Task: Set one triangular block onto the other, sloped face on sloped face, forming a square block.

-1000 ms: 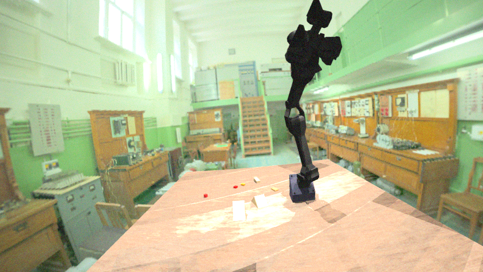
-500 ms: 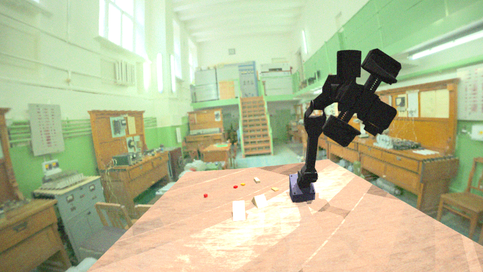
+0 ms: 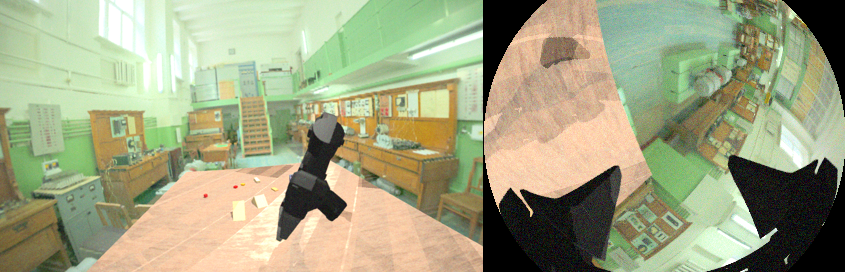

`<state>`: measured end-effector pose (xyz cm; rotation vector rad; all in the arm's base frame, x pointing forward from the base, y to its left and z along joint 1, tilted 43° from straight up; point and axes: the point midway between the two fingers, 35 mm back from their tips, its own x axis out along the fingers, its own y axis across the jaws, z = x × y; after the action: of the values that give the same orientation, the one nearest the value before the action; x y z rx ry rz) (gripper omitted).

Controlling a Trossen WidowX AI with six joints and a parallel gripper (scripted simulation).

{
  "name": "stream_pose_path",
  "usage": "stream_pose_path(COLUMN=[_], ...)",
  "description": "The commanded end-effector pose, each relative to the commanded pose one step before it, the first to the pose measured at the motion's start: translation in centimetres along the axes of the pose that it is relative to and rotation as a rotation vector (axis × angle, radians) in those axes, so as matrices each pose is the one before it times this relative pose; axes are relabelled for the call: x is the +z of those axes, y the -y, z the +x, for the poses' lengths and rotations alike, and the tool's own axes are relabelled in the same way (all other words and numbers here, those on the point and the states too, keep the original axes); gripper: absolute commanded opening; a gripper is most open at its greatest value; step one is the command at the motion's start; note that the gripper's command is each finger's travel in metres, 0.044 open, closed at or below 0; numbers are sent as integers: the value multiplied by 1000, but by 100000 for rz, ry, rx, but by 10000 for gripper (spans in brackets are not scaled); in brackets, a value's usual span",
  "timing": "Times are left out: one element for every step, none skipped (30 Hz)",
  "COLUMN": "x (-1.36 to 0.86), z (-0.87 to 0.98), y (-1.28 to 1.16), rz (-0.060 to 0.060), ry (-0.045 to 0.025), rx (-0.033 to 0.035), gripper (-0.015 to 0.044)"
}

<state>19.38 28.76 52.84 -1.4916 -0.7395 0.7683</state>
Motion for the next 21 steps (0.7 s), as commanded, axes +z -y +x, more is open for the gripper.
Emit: stream_pose_path(x=[-3248, -1105, -1170, -1231, -1309, -1371, -1417, -1457, -1492, -1517, -1406, -1168, -918, -801, -1043, -1533, -1628, -1621, -1609, -1590, -1565], z=[3348, 931, 923, 914, 842, 839, 827, 815, 801, 785, 706, 574, 445, 437, 573, 814, 839, 814, 788, 761, 734], y=[-5375, -1129, -1068, -1003, -961, -900, -826, -751, -674, -593, -469, -329, -220, -177, -206, -252, -183, -93, -5, 81, 165], rz=[13274, 4073, 4264, 4452, 4825, 5041, 5212, 5380, 5545, 5688, 5331, 4478, 3558, 3110, 4098, 6141, 6688, 6858, 7020, 7174, 7321], ry=[-6521, -2090, -2189, -2278, -2455, -2551, -2615, -2669, -2713, -2739, -2522, -2084, -1631, -1445, -1886, -2757, -2910, -2883, -2848, -2805, -2755], rx=[17166, 4209, 4129, 4044, 3723, 3656, 3551, 3445, 3338, 3221, 2848, 2276, 1738, 1750, 2318, 3319, 3424, 3330, 3241, 3160, 3087], gripper=[440, 440, 440, 440, 440, 440, 440, 440, 440, 440, 440, 440, 440, 440, 440, 440, 440, 440, 440, 440, 440])
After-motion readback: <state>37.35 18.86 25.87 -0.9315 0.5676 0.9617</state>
